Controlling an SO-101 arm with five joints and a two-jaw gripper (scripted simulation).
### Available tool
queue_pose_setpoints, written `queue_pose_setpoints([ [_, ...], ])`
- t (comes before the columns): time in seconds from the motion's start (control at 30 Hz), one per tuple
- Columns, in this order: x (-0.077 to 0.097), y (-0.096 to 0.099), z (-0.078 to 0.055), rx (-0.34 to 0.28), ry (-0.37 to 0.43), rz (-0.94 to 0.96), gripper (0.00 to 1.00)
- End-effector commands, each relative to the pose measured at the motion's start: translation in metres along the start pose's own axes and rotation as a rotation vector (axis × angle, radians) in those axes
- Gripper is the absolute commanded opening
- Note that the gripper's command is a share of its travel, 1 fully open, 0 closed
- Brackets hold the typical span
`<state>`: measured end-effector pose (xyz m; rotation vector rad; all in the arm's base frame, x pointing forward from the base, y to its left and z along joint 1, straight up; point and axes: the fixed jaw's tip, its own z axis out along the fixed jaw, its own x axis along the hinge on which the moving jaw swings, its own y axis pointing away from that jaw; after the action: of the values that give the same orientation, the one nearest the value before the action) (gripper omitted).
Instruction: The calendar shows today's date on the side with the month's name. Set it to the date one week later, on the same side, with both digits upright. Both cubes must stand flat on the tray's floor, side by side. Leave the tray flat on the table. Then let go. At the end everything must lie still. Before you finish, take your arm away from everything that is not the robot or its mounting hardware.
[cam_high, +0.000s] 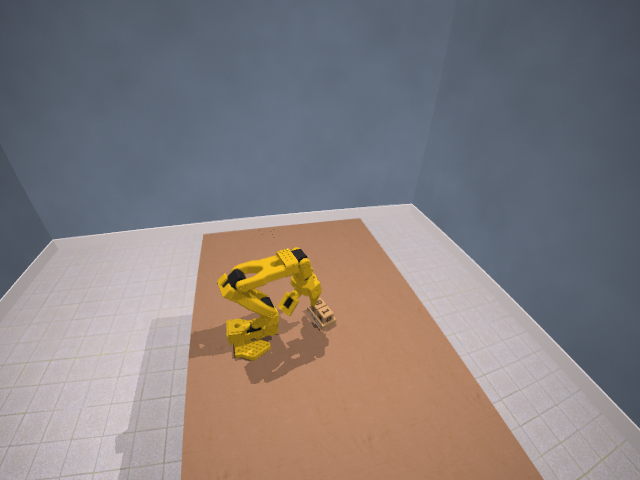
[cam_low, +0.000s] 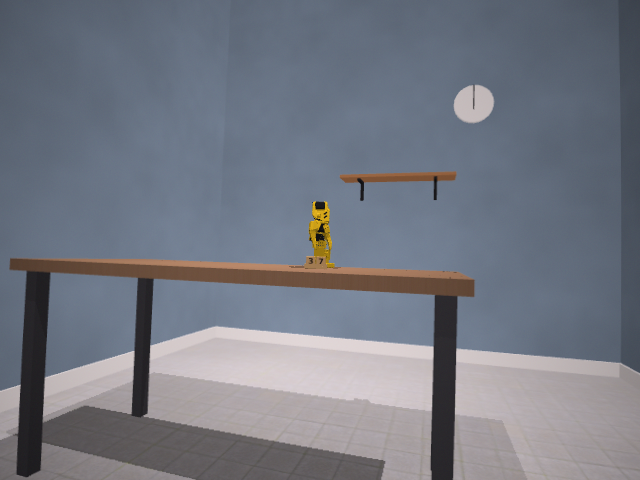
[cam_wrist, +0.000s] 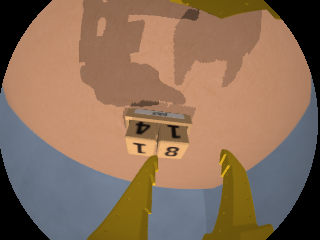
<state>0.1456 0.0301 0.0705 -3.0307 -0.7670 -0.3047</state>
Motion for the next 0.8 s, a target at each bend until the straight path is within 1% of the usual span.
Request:
queue_pose_setpoints([
  [0.0, 0.006, 0.0, -0.0055, -0.004, 0.03, -0.023, 0.3],
  [0.33, 0.0059, -0.0001, -0.0054, -0.004, 0.029, -0.027, 0.3],
  [0.37, 0.0116, 0.0001, -0.0107, -0.01, 0.057, -0.042, 0.3],
  [0.77, 0.0116, 0.0001, -0.0107, -0.01, 0.057, -0.042, 0.3],
])
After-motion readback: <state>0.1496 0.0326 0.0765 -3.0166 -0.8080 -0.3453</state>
